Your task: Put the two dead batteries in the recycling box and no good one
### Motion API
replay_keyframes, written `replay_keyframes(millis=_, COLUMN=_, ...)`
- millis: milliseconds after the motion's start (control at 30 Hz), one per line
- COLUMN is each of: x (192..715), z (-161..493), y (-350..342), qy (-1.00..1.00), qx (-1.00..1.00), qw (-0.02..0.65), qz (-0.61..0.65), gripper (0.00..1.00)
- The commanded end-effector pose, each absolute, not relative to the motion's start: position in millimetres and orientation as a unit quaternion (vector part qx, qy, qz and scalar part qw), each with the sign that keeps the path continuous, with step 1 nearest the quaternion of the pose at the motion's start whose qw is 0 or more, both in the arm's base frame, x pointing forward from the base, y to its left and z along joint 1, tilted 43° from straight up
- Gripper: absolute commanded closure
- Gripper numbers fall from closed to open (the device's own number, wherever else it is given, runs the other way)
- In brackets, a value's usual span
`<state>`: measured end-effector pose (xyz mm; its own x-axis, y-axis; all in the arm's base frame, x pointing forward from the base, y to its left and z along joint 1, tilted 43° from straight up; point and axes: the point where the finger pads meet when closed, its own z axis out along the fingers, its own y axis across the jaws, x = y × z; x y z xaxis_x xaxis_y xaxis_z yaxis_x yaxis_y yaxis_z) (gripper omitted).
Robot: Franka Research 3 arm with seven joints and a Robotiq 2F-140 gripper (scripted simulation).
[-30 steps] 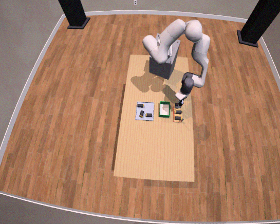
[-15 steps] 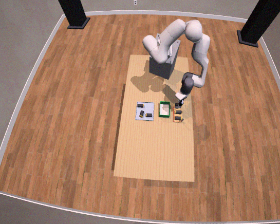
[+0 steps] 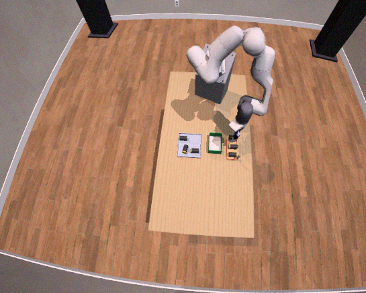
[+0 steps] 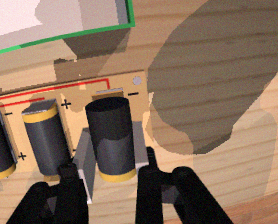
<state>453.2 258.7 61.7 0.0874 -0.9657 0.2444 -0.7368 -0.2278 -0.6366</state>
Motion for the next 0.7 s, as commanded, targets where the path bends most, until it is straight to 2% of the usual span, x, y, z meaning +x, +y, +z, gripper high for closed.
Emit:
replay_keyframes(millis=0, x=457.5, z=59.0, y=258.4, qy=0.589, qx=-0.719, qw=0.178, qz=-0.322, gripper=0.84)
replay_keyframes(millis=667, x=470.8, z=44.6, y=256.0, qy=0.589, qx=-0.719, qw=0.178, qz=-0.322, gripper=0.84)
